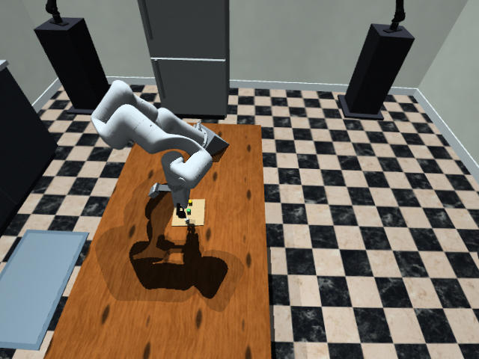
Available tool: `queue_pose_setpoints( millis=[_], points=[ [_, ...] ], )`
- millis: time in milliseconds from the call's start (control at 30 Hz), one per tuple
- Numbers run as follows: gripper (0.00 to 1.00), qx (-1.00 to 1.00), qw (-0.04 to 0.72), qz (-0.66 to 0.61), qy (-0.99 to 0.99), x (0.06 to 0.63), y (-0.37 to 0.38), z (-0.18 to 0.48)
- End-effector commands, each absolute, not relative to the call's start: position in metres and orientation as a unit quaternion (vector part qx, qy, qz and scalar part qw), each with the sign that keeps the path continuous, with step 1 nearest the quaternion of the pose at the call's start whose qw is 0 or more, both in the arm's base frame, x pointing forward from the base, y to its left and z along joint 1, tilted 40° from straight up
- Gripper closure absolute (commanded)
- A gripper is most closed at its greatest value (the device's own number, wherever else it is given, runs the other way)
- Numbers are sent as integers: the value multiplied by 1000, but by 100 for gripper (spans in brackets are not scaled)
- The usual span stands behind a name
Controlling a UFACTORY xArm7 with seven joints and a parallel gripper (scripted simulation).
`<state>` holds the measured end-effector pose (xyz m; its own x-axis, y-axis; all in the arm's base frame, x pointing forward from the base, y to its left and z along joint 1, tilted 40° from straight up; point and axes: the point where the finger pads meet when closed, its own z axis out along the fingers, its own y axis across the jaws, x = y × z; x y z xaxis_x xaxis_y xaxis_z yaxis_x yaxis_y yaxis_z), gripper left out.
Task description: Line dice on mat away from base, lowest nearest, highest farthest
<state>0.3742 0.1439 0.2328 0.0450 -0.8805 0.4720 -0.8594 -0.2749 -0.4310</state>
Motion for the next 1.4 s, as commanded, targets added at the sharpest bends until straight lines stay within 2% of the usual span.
queue_pose_setpoints(
  millis=[0, 333, 967, 1367],
  points=[
    [0, -723, 17, -339, 601, 374, 145, 234],
    [0, -723, 17, -339, 601, 370, 148, 239],
    [0, -723, 17, -339, 601, 334, 175, 293],
    [0, -723, 17, -339, 601, 332, 177, 297]
  ],
)
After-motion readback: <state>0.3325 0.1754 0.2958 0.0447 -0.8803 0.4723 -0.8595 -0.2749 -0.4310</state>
